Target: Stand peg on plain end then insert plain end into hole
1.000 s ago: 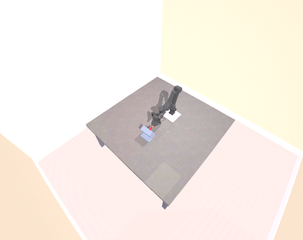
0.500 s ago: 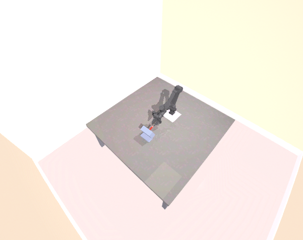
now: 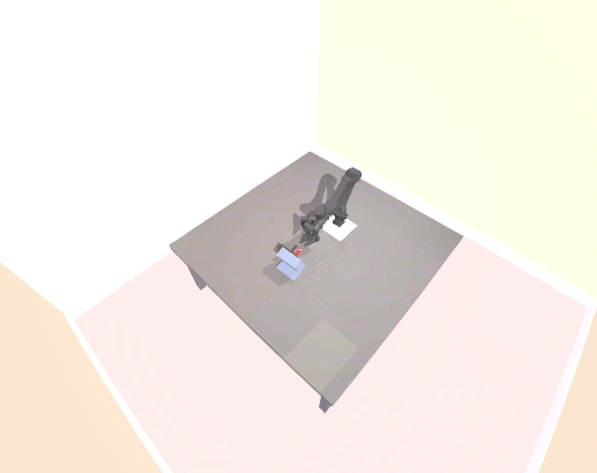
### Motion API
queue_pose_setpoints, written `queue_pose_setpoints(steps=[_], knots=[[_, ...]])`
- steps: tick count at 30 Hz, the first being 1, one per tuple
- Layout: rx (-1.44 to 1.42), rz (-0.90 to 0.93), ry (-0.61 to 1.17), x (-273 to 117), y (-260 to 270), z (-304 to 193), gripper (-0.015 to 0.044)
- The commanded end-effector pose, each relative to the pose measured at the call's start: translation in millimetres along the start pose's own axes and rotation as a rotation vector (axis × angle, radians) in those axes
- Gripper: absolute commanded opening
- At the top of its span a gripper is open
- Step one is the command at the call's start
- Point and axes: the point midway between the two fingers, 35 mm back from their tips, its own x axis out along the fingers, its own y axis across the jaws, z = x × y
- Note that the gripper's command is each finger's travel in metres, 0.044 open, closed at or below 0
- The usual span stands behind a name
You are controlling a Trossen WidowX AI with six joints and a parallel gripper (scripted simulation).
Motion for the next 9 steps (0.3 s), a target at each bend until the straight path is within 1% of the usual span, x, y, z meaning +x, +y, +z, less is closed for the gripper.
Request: queue_pose_setpoints(steps=[1, 9], knots=[[-0.001, 0.000, 0.002, -4.1, 0.1, -0.2, 0.0440], [-0.001, -0.001, 0.002, -10.0, 0.4, -0.1, 0.0440]])
